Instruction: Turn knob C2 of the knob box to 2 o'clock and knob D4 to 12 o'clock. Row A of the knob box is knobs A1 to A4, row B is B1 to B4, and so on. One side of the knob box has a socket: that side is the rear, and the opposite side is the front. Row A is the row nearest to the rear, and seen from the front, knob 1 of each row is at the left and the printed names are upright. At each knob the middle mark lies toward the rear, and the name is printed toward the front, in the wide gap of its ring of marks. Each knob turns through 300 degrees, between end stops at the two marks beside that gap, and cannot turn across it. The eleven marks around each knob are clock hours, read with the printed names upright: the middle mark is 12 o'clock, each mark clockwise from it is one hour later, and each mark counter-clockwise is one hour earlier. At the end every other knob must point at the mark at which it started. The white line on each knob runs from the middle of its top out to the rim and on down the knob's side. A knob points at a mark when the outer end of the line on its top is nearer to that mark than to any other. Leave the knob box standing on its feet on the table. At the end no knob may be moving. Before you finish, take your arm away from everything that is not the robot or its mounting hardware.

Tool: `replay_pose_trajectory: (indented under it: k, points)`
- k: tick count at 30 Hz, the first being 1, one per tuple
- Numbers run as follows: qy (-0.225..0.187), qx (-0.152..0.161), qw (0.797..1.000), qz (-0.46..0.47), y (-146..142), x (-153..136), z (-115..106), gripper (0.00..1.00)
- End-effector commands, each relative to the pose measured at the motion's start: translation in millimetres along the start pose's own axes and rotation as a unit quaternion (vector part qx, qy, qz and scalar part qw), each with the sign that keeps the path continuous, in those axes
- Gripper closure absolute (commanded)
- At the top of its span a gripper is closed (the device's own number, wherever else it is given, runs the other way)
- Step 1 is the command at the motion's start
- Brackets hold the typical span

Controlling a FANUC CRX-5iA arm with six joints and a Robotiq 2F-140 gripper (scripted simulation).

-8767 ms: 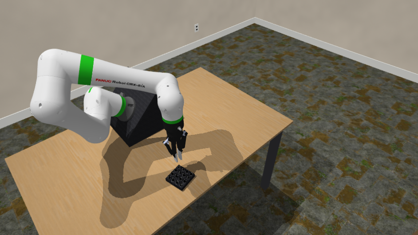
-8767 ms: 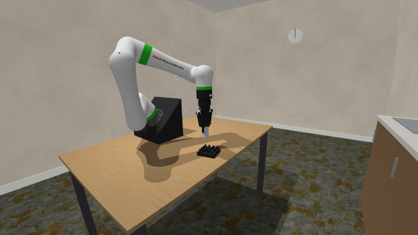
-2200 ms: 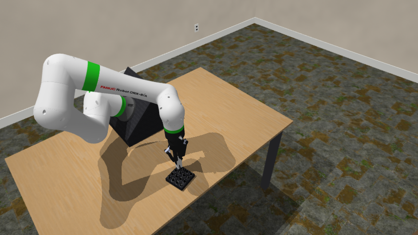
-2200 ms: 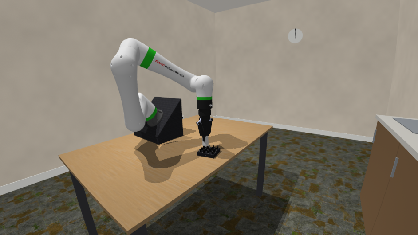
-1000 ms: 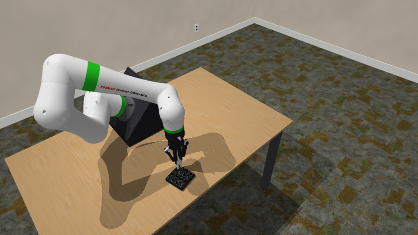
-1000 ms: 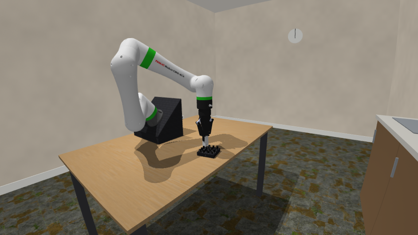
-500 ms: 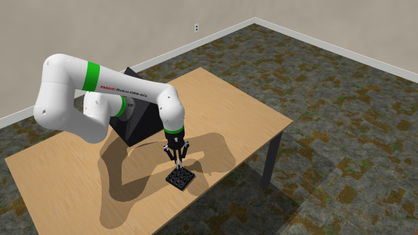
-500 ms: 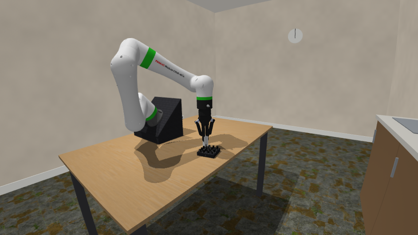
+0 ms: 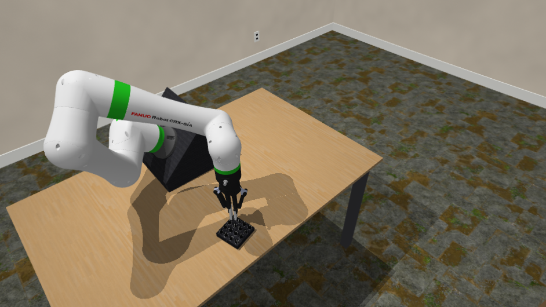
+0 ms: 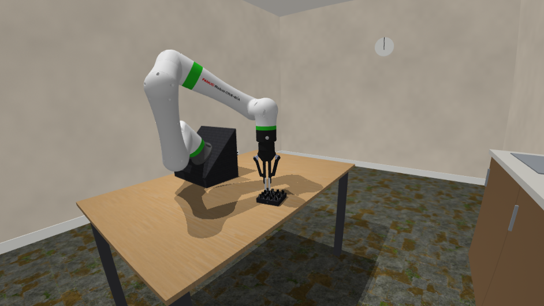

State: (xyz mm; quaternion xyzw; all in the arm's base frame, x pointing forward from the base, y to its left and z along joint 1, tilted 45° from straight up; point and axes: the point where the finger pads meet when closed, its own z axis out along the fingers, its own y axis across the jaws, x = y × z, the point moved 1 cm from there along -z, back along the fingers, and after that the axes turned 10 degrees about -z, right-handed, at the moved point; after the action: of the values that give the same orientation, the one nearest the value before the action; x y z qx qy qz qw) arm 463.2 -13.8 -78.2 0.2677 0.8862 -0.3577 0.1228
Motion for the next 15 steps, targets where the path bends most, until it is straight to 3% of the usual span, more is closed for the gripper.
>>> replay_pose_trajectory:
  k: [1, 15]
  points:
    - [-0.002, 0.0, 0.999, 0.04, 0.1, 0.1, -0.1, 0.95]
    - [-0.002, 0.0, 0.995, 0.104, 0.1, 0.1, -0.1, 0.95]
